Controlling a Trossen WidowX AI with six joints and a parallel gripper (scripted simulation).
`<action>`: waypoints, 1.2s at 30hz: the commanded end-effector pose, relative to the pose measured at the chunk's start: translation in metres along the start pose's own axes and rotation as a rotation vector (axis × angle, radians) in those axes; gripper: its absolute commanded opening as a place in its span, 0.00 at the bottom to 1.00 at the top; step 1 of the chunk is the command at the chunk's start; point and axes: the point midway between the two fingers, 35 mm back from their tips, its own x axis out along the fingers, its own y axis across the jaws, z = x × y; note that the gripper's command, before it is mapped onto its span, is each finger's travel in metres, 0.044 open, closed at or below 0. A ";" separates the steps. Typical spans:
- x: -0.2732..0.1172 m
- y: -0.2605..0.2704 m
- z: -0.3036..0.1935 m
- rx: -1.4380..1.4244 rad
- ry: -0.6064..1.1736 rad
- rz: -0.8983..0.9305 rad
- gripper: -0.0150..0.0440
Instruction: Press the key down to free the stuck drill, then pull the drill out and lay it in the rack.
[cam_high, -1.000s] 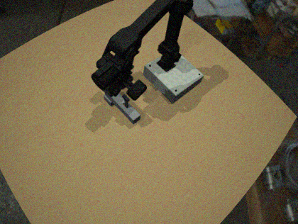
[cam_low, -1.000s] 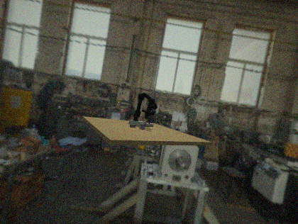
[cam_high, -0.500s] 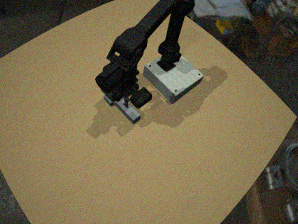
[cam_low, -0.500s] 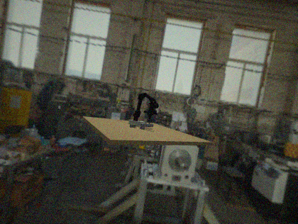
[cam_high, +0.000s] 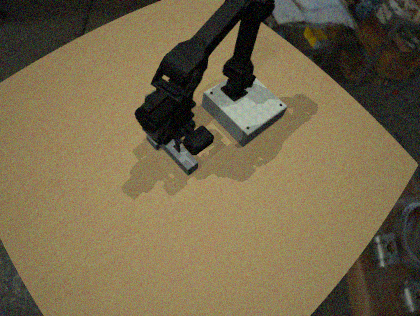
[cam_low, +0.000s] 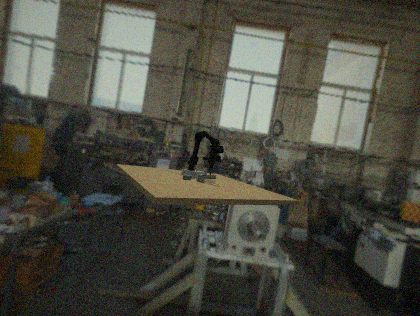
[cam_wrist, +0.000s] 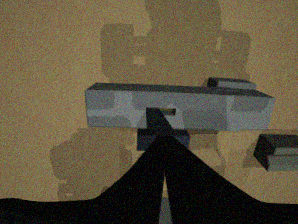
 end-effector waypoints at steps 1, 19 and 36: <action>0.006 0.000 -0.001 0.002 0.013 0.003 0.25; 0.012 0.000 -0.003 0.002 0.013 0.003 0.25; 0.018 0.001 -0.006 0.002 0.013 0.003 0.25</action>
